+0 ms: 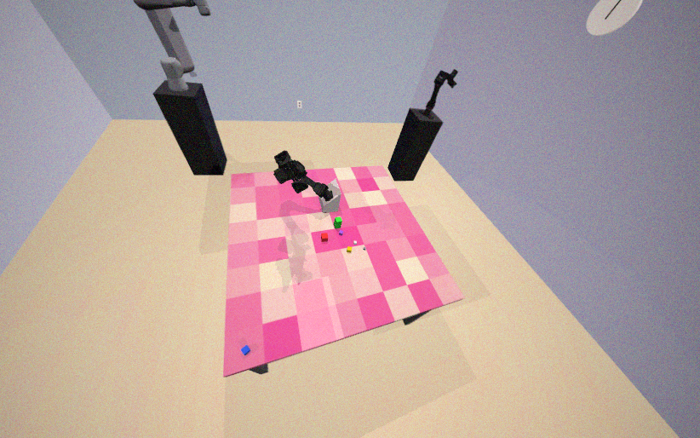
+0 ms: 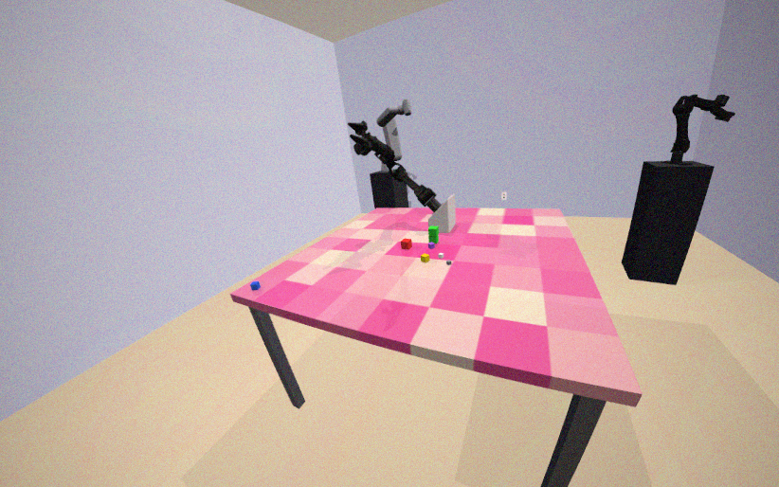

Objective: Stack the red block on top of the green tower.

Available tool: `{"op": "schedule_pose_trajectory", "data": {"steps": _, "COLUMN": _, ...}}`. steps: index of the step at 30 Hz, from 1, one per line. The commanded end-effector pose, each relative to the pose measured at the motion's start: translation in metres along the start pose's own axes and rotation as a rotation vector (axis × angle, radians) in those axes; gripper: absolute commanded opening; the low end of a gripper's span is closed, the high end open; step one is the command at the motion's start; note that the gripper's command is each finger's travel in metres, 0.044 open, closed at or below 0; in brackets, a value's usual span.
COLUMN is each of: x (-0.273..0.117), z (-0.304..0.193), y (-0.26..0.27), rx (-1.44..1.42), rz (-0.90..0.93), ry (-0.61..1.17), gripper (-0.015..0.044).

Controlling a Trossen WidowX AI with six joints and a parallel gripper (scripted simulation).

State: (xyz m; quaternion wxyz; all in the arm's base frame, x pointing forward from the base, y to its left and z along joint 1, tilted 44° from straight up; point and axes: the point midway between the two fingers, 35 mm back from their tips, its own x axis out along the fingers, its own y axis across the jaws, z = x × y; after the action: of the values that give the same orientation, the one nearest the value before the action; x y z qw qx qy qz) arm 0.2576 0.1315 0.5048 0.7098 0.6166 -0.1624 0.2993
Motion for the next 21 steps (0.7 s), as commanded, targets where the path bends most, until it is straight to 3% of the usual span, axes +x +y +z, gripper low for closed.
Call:
{"op": "schedule_pose_trajectory", "data": {"steps": 1, "x": 0.000, "z": 0.000, "y": -0.002, "rx": -0.004, "rz": -0.006, "ry": 0.001, "gripper": 0.0426}}
{"op": "schedule_pose_trajectory", "data": {"steps": 12, "x": -0.005, "z": -0.021, "y": -0.148, "rx": -0.289, "rz": -0.513, "ry": 0.110, "gripper": 0.0440}}
{"op": "schedule_pose_trajectory", "data": {"steps": 21, "x": -0.072, "z": -0.016, "y": -0.281, "rx": -0.682, "rz": -1.081, "ry": 0.320, "gripper": 0.0440}}
